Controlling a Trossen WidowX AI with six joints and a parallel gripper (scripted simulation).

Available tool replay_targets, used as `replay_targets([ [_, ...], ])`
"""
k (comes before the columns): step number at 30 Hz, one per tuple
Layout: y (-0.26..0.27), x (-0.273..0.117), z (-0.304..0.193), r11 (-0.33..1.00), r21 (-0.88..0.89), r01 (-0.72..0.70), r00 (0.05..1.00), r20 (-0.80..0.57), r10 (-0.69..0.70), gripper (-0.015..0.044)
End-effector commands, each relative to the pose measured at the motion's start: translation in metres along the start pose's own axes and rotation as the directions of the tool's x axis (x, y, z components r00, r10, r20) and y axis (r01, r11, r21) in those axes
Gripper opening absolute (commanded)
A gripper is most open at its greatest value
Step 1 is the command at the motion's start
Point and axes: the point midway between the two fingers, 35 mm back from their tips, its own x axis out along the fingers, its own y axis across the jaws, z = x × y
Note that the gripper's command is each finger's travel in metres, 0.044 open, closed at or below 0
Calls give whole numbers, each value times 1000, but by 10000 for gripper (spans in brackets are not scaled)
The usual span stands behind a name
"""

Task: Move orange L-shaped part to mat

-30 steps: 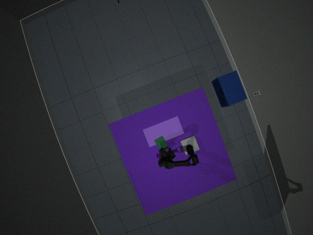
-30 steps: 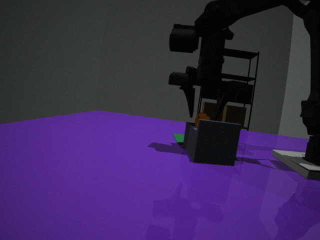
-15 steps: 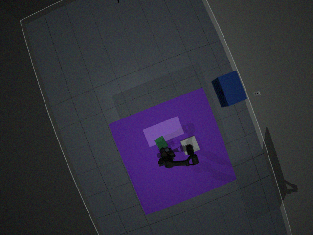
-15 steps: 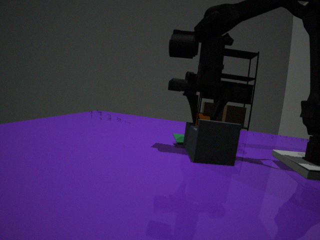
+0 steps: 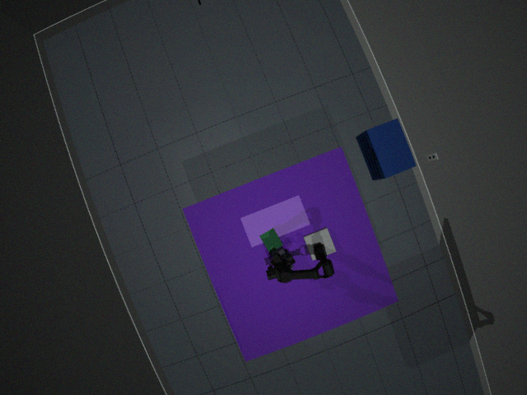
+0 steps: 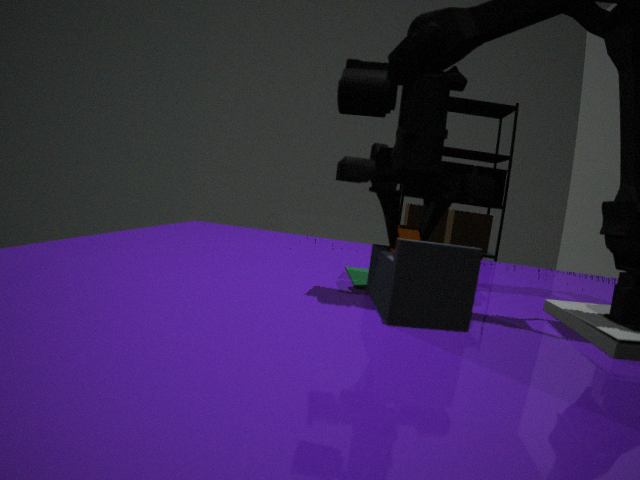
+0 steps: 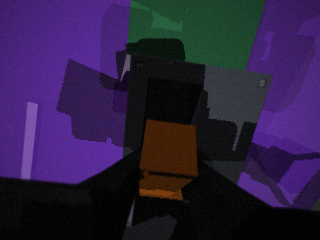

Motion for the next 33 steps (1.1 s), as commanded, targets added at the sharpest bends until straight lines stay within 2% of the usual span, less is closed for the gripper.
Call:
replay_targets([
  [1, 0, 0, 0, 1000, 0, 0, 1000, 0, 0, 0],
  [33, 0, -47, -1, 1000, 0, -1, 1000, -5, 1, 0],
])
